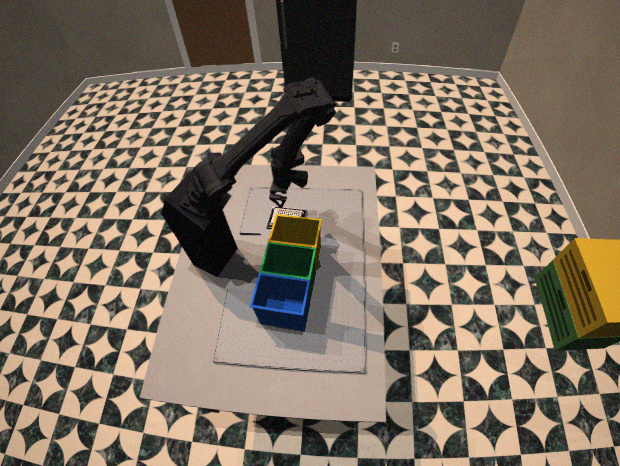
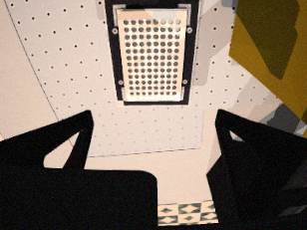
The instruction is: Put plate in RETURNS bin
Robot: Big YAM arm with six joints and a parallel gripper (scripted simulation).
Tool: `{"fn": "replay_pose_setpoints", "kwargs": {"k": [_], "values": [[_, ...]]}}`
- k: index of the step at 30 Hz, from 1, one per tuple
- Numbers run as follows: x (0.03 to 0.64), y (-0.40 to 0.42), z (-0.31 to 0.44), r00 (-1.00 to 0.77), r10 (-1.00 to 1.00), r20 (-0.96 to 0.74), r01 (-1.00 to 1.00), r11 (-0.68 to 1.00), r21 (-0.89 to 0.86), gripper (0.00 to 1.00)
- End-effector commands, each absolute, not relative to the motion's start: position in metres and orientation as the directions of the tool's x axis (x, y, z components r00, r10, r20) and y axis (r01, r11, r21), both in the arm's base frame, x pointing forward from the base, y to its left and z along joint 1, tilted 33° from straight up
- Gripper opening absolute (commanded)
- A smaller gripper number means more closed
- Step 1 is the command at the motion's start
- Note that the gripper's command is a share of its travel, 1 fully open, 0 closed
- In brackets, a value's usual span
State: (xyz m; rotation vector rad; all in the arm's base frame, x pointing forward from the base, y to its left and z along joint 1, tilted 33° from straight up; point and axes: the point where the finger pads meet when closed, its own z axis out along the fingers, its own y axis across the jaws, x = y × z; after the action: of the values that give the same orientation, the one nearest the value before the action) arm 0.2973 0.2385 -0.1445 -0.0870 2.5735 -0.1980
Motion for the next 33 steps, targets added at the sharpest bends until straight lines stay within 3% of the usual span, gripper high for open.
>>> {"fn": "replay_pose_setpoints", "kwargs": {"k": [1,33], "values": [[0.306,0.238,-0.151,-0.844,-0.104,-0.527,-0.024,0.987,-0.157,1.0],[0.33,0.231,-0.19,-0.844,-0.104,-0.527,-0.024,0.987,-0.158,1.0]]}}
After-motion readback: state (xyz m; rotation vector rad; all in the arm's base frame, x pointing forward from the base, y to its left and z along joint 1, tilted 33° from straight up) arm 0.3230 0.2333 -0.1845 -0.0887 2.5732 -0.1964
